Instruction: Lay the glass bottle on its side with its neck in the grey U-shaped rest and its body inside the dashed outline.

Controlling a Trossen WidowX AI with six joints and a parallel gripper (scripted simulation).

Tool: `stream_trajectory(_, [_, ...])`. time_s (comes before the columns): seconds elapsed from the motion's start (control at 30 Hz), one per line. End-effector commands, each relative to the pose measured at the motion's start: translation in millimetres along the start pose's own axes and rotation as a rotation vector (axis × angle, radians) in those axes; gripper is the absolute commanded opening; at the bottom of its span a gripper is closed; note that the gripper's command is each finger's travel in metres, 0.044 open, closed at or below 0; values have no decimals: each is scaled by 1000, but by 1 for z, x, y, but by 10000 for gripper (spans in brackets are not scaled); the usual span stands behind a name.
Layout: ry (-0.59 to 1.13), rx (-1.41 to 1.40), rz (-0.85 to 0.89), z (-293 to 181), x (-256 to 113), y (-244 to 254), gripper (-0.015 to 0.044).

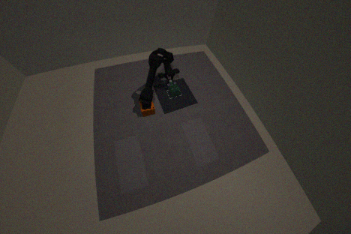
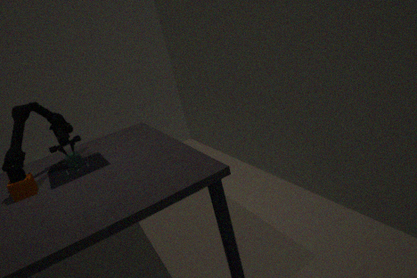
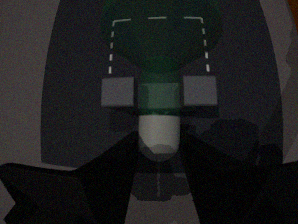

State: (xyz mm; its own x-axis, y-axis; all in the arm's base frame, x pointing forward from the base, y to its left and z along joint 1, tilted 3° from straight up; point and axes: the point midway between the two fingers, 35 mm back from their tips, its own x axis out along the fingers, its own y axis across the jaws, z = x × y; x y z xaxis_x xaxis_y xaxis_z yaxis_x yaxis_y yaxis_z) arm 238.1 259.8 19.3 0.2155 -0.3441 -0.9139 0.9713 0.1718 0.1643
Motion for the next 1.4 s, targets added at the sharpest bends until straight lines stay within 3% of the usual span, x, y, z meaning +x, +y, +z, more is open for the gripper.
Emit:
stream_trajectory(0.0, [-1, 0, 0, 0, 0, 0, 118])
stream_trajectory(0.23, [-1, 0, 0, 0, 0, 0, 118])
stream_trajectory(0.63, [-1, 0, 0, 0, 0, 0, 433])
stream_trajectory(0.77, [86, -2, -35, 8, -11, 2, 440])
stream_trajectory(1.0, [404, -28, -76, 38, -50, 9, 440])
stream_trajectory(1.37, [412, -29, -75, 48, -72, 15, 440])
